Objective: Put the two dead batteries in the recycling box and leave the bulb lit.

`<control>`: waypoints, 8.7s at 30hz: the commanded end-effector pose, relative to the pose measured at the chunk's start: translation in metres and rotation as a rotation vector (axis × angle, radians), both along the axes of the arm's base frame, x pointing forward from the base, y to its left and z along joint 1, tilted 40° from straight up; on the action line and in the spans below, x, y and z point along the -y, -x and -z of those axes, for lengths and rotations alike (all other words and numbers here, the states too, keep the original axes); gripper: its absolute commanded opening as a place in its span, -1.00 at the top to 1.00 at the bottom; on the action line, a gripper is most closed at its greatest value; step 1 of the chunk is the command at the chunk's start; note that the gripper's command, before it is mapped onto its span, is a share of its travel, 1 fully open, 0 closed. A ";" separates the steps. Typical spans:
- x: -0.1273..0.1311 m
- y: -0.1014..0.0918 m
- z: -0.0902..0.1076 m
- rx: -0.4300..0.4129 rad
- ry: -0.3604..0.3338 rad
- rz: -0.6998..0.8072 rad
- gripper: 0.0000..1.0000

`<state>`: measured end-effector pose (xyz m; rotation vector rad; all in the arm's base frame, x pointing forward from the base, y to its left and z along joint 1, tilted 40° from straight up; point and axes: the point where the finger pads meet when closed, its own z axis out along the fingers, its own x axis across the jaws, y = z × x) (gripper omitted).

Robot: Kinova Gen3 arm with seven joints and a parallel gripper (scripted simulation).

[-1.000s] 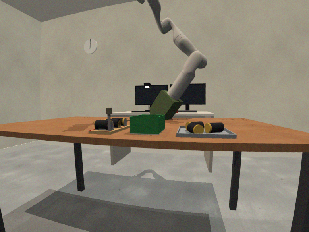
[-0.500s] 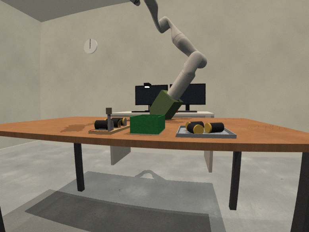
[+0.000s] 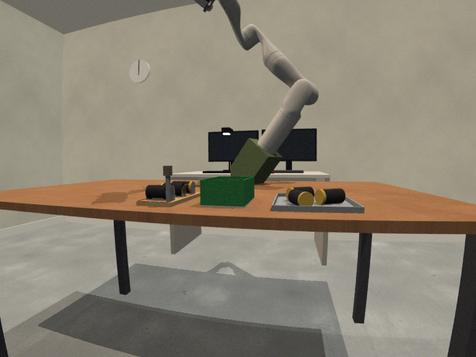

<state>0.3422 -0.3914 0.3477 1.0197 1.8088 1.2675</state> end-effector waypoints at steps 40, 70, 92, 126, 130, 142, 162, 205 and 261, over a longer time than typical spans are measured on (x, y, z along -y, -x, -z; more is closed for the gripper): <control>-0.023 -0.048 0.059 -0.056 0.084 -0.112 -1.00; -0.050 -0.084 0.114 -0.104 0.171 -0.224 -1.00; -0.064 -0.098 0.139 -0.124 0.214 -0.280 -1.00; -0.090 -0.119 0.185 -0.158 0.297 -0.388 -1.00; -0.096 -0.123 0.195 -0.165 0.317 -0.414 -1.00; -0.102 -0.126 0.205 -0.171 0.336 -0.439 -1.00; -0.118 -0.134 0.232 -0.187 0.392 -0.511 -1.00; -0.140 -0.143 0.268 -0.206 0.472 -0.617 -1.00; -0.165 -0.148 0.310 -0.222 0.572 -0.751 -1.00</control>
